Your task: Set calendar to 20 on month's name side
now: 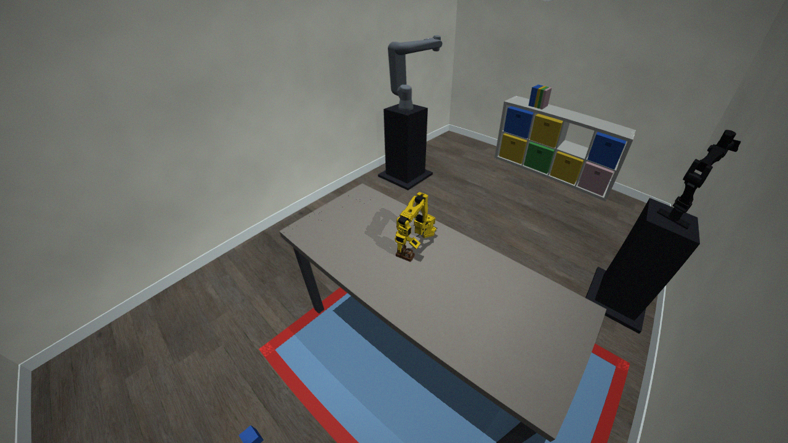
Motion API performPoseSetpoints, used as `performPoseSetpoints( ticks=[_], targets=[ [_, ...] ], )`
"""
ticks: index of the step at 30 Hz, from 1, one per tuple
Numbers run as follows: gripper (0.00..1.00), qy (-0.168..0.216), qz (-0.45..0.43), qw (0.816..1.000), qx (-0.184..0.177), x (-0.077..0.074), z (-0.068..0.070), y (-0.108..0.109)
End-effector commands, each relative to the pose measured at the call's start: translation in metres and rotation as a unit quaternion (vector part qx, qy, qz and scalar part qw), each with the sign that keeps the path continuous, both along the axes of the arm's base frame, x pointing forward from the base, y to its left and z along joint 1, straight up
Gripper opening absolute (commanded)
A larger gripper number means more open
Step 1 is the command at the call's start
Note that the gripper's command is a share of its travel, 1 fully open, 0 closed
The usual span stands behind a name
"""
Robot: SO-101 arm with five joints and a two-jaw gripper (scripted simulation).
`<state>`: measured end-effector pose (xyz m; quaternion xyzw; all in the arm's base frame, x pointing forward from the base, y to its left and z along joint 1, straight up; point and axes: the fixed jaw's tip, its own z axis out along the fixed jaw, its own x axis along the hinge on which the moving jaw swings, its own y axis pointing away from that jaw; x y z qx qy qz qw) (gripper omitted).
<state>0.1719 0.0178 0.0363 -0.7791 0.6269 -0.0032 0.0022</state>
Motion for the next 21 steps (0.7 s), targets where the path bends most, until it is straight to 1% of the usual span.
performPoseSetpoints(
  ticks=[1,7,15,21],
  targets=[
    [0.0,-0.013,-0.009,1.0,0.002,0.0036,0.0014,-0.0013],
    [0.0,-0.013,-0.009,1.0,0.002,0.0036,0.001,-0.0013],
    [0.0,-0.013,-0.009,1.0,0.002,0.0037,-0.004,-0.0013],
    [0.0,-0.013,-0.009,1.0,0.002,0.0036,-0.0047,-0.0013]
  ],
)
